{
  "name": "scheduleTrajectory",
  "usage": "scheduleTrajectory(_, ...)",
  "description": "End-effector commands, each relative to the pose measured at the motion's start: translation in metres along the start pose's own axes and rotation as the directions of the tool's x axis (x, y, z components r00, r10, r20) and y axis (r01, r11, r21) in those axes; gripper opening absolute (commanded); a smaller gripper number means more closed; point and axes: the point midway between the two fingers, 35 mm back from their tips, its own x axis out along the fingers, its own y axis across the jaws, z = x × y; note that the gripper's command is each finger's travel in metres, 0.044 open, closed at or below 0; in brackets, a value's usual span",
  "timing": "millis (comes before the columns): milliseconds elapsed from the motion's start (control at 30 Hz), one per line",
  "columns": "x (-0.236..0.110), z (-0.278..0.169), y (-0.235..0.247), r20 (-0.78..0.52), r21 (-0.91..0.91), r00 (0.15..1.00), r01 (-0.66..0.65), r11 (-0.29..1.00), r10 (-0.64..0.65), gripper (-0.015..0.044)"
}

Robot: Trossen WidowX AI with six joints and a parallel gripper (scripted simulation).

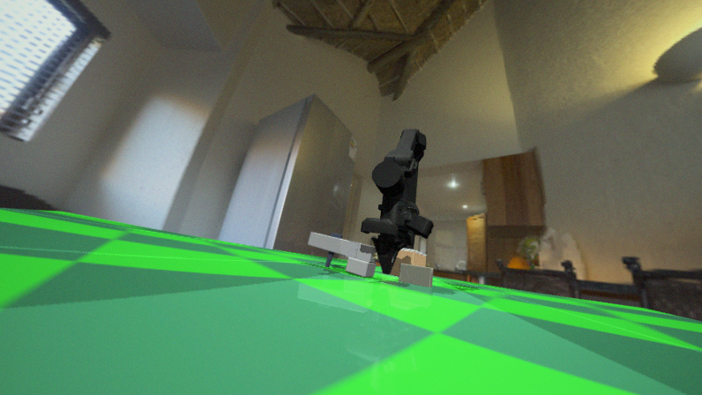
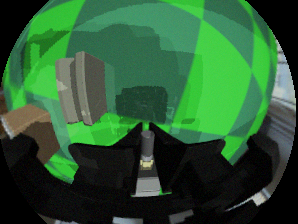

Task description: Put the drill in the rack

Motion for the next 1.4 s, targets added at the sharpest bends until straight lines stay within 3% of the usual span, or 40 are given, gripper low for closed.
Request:
scheduleTrajectory(0, 0.0, 0.006, -0.001, 0.003, 0.003, 1.0, 0.001, 1.0, -0.001, 0.0)
scheduleTrajectory(800, 0.002, 0.04, -0.002, 0.006, 0.003, 1.0, 0.001, 1.0, -0.001, 0.0)
scheduleTrajectory(1367, 0.004, 0.03, 0.0, 0.005, 0.003, 1.0, 0.001, 1.0, -0.001, 0.044)
